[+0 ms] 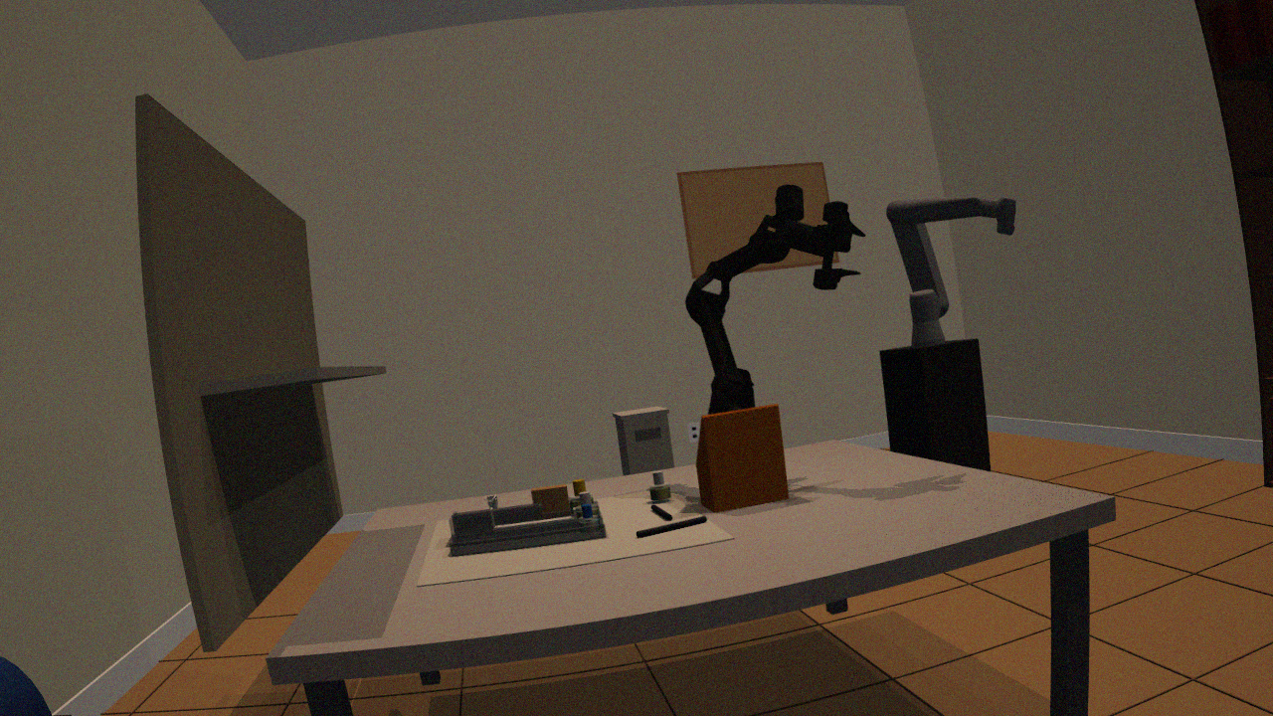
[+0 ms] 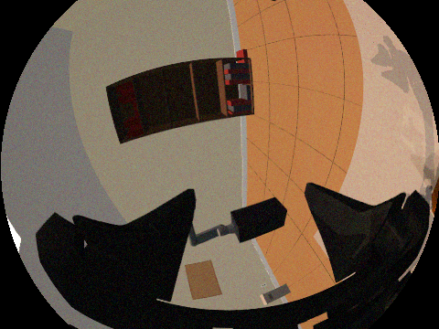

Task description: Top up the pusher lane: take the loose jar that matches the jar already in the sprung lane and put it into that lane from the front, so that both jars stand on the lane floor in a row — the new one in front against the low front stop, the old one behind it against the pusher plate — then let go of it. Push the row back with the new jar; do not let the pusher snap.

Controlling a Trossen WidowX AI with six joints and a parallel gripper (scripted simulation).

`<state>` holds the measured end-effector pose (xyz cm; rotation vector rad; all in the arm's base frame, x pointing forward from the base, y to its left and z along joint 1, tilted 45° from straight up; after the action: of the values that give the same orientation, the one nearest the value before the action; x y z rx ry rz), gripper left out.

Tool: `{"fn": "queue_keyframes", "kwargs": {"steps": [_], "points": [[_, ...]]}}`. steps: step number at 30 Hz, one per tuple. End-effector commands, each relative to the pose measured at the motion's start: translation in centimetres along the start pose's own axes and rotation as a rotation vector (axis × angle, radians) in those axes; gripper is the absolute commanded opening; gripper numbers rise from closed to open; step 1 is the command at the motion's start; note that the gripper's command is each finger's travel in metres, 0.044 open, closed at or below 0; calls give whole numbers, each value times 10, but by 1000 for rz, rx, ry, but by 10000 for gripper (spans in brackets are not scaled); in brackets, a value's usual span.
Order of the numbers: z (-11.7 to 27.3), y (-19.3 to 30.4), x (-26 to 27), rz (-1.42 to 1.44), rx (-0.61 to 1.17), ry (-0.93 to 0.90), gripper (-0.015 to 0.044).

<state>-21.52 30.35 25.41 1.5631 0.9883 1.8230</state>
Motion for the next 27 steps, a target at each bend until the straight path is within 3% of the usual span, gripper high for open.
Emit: {"fn": "queue_keyframes", "kwargs": {"steps": [1, 16, 27], "points": [[2, -1, 0, 0, -7, -6, 426], [151, -53, -6, 53, -617, -338, 440], [294, -61, -83, -43, -1287, -387, 440]]}}
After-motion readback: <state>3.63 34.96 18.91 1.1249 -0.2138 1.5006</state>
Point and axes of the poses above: the point midway between the two fingers, 35 mm back from their tips, its own z axis back along the fingers, its own x axis across the jaws, y = z × x, the point moved 3 cm from there along z, back along the fingers, and after that the axes turned 6 degrees about -z, right-handed, at the moved point
